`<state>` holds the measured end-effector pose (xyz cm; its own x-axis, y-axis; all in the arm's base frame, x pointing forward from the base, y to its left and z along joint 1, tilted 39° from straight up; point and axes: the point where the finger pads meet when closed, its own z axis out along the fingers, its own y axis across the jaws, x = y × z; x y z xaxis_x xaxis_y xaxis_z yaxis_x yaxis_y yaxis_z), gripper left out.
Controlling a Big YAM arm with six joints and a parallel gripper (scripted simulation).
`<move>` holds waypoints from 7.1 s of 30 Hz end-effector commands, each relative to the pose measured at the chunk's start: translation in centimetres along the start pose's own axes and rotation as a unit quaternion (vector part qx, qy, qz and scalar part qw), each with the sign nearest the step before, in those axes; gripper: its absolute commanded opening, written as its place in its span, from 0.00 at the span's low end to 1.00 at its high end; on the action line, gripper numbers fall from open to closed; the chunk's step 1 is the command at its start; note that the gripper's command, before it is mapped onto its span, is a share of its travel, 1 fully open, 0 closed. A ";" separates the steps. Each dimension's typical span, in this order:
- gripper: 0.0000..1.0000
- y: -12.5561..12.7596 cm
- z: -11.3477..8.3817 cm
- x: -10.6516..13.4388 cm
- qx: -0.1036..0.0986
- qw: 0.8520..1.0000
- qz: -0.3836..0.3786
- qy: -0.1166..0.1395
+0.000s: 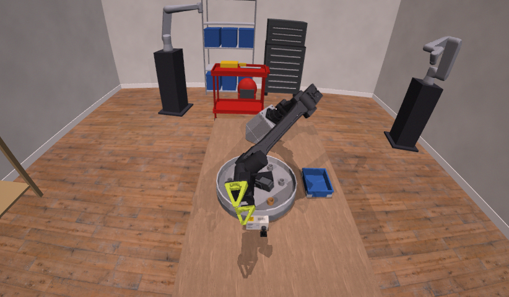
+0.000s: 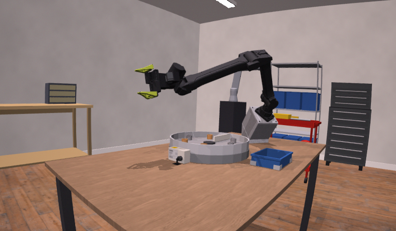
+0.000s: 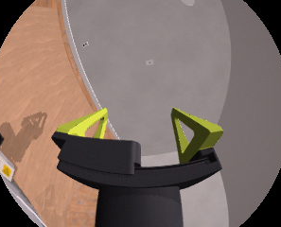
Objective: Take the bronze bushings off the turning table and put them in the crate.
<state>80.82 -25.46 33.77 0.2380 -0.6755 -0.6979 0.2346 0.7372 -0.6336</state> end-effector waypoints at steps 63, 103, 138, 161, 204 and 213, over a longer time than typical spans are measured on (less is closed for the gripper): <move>1.00 6.0 -27.7 11.8 -0.088 0.692 0.540 0.470; 1.00 13.5 -52.8 1.3 0.086 0.113 0.722 0.677; 0.11 13.5 -52.8 1.3 0.085 0.115 0.722 0.677; 0.16 13.5 -52.8 1.3 0.085 0.115 0.722 0.677; 0.16 13.5 -52.8 1.3 0.085 0.115 0.722 0.677; 0.16 13.5 -52.8 1.3 0.085 0.115 0.722 0.677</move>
<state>33.17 -13.76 4.66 -0.1868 0.8291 0.5270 0.9340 -0.0163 0.3568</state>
